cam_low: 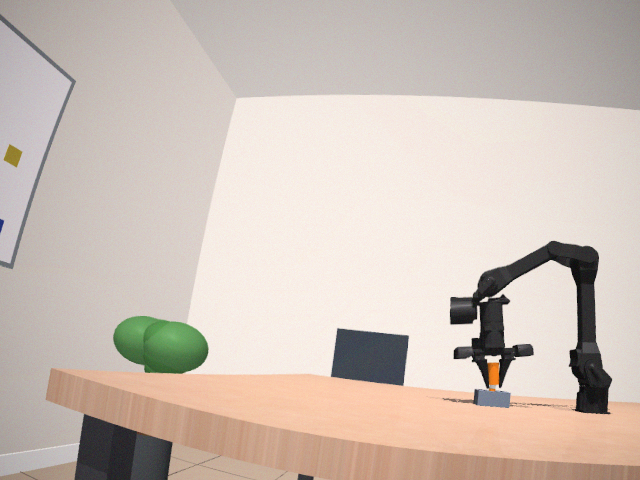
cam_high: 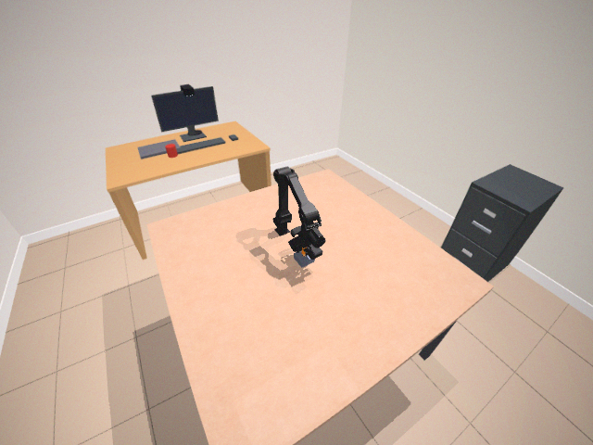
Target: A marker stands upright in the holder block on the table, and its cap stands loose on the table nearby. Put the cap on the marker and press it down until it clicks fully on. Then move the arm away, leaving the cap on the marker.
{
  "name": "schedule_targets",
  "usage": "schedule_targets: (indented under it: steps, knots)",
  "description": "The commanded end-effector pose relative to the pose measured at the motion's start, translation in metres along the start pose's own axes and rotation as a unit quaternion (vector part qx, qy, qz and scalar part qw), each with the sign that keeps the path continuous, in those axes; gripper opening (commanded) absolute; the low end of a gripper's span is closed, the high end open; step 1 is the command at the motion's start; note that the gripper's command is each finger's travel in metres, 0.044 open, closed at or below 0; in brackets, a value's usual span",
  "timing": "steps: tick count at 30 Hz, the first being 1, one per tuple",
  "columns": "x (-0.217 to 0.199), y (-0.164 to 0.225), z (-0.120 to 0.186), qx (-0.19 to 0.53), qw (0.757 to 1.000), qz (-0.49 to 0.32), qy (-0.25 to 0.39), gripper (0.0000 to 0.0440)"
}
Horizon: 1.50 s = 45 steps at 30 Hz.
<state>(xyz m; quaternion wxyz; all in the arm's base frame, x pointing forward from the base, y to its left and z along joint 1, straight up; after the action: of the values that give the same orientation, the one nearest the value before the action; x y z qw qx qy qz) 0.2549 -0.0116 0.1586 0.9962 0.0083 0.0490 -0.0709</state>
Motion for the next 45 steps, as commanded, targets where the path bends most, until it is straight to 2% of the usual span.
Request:
schedule_targets:
  steps: [1,9,14,17,24,35,45]
  knots:
    - [-0.010,-0.001,-0.011,-0.004,1.000,0.006,0.029,0.0094]
    - [-0.011,-0.001,-0.011,-0.004,0.999,0.007,0.031,0.0141]
    - [-0.013,-0.001,-0.011,-0.003,0.999,0.009,0.034,0.0199]
    - [-0.016,-0.001,-0.010,-0.001,0.999,0.012,0.035,0.0258]
    - [-0.018,-0.001,-0.007,0.002,1.000,0.014,0.019,0.0440]
    - [-0.019,-0.002,0.013,0.004,1.000,0.012,-0.027,0.0440]
    - [-0.023,-0.002,0.048,0.002,0.998,0.015,-0.060,0.0440]
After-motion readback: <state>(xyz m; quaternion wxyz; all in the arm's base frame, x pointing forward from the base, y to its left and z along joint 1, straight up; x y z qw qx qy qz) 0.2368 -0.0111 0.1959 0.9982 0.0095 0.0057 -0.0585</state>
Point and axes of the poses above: the point midway between the two fingers, 35 mm back from their tips, its own z axis back along the fingers, its own x axis across the jaws, y = z × x, the point moved 8 cm from there along z, back along the fingers, and after that the axes turned 10 degrees about -z, right-handed, at the moved point
